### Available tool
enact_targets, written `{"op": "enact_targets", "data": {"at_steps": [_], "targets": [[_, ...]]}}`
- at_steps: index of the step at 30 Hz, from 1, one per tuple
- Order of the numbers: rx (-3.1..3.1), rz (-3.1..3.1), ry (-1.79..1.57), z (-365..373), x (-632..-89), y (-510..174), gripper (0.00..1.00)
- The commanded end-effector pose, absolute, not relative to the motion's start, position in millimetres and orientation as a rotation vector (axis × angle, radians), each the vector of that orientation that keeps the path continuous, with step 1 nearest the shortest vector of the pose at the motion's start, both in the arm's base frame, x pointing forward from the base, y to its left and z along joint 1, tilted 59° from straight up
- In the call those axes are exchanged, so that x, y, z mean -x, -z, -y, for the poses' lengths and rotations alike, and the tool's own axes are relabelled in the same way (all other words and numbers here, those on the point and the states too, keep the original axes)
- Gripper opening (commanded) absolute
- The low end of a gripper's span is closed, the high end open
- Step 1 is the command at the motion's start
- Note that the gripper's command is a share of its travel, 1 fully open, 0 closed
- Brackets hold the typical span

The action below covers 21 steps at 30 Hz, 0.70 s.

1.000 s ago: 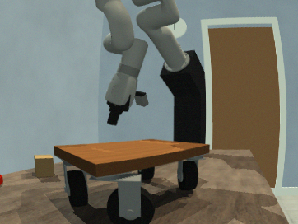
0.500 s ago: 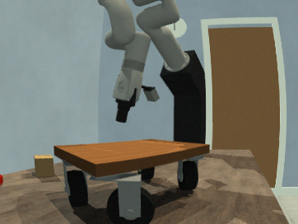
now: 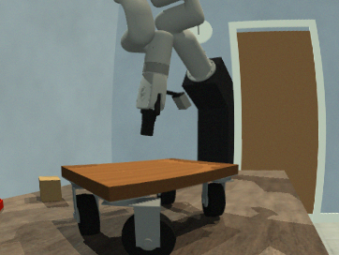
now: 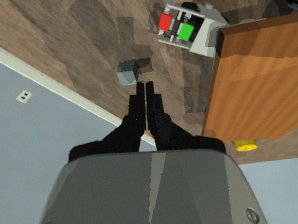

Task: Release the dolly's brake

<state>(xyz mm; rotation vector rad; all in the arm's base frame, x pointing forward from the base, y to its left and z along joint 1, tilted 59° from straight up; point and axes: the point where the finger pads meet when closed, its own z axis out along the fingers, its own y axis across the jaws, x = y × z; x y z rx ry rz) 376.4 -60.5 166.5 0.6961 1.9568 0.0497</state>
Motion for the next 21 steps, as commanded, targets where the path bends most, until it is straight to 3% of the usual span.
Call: {"op": "enact_targets", "data": {"at_steps": [1,21], "targets": [[-0.703,-1.956,-0.060,59,-376,-167,0.00],[-0.813,-1.952,-0.234,25,-369,-174,0.00]]}}
